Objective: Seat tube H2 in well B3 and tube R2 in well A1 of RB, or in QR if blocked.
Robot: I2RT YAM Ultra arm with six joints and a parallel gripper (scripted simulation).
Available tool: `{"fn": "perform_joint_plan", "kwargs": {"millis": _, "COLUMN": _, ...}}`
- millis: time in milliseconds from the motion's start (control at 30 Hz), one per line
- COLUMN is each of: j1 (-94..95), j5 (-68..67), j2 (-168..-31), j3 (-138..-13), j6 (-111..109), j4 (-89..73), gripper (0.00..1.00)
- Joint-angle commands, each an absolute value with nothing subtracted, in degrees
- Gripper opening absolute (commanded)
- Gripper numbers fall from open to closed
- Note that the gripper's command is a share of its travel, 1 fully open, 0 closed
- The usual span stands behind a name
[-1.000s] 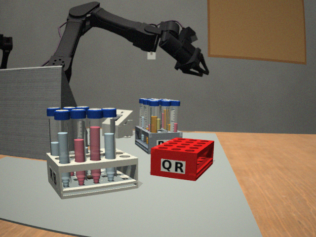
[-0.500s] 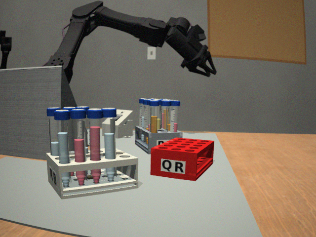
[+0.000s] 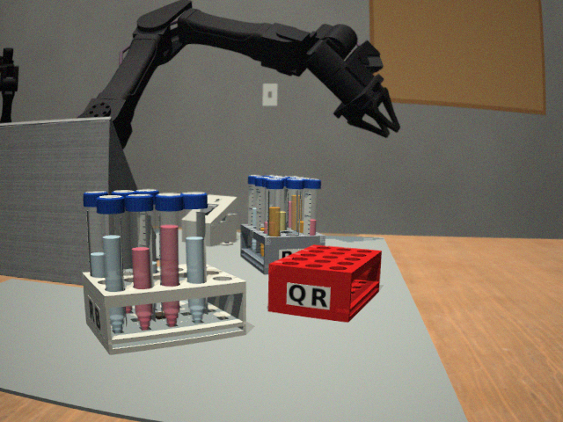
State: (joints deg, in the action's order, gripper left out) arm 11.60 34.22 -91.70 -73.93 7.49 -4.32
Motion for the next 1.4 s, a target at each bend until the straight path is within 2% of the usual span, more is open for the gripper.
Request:
{"fn": "perform_joint_plan", "kwargs": {"millis": 0, "j1": 8.8, "j5": 35.1, "j2": -93.1, "j3": -74.8, "j6": 5.0, "j4": -7.2, "gripper": 0.3}}
{"fn": "perform_joint_plan", "kwargs": {"millis": 33, "j1": 8.4, "j5": 35.4, "j2": -93.3, "j3": -72.6, "j6": 4.9, "j4": -7.1, "gripper": 0.3}}
{"fn": "perform_joint_plan", "kwargs": {"millis": 167, "j1": 7.6, "j5": 32.7, "j2": -94.6, "j3": -77.8, "j6": 2.5, "j4": -13.4, "gripper": 0.3}}
{"fn": "perform_joint_plan", "kwargs": {"millis": 333, "j1": 6.0, "j5": 34.9, "j2": -95.8, "j3": -75.4, "j6": 1.3, "j4": -12.7, "gripper": 0.3}}
{"fn": "perform_joint_plan", "kwargs": {"millis": 433, "j1": 5.3, "j5": 32.2, "j2": -97.1, "j3": -80.1, "j6": -0.7, "j4": -18.8, "gripper": 0.3}}
{"fn": "perform_joint_plan", "kwargs": {"millis": 600, "j1": 3.2, "j5": 34.8, "j2": -98.4, "j3": -76.5, "j6": -2.3, "j4": -17.6, "gripper": 0.3}}
{"fn": "perform_joint_plan", "kwargs": {"millis": 700, "j1": 2.4, "j5": 32.1, "j2": -99.9, "j3": -81.6, "j6": -4.1, "j4": -23.3, "gripper": 0.3}}
{"fn": "perform_joint_plan", "kwargs": {"millis": 867, "j1": 0.9, "j5": 33.8, "j2": -100.8, "j3": -78.4, "j6": -5.4, "j4": -22.5, "gripper": 0.3}}
{"fn": "perform_joint_plan", "kwargs": {"millis": 967, "j1": 0.0, "j5": 31.6, "j2": -102.5, "j3": -83.5, "j6": -7.0, "j4": -28.0, "gripper": 0.3}}
{"fn": "perform_joint_plan", "kwargs": {"millis": 1100, "j1": -1.6, "j5": 33.3, "j2": -103.3, "j3": -79.9, "j6": -8.5, "j4": -27.1, "gripper": 0.3}}
{"fn": "perform_joint_plan", "kwargs": {"millis": 1200, "j1": -2.5, "j5": 31.2, "j2": -105.1, "j3": -84.8, "j6": -9.9, "j4": -32.3, "gripper": 0.3}}
{"fn": "perform_joint_plan", "kwargs": {"millis": 1333, "j1": -4.0, "j5": 32.1, "j2": -105.7, "j3": -81.4, "j6": -11.4, "j4": -31.7, "gripper": 0.3}}
{"fn": "perform_joint_plan", "kwargs": {"millis": 1367, "j1": -4.3, "j5": 31.4, "j2": -106.5, "j3": -84.9, "j6": -11.7, "j4": -33.8, "gripper": 0.3}}
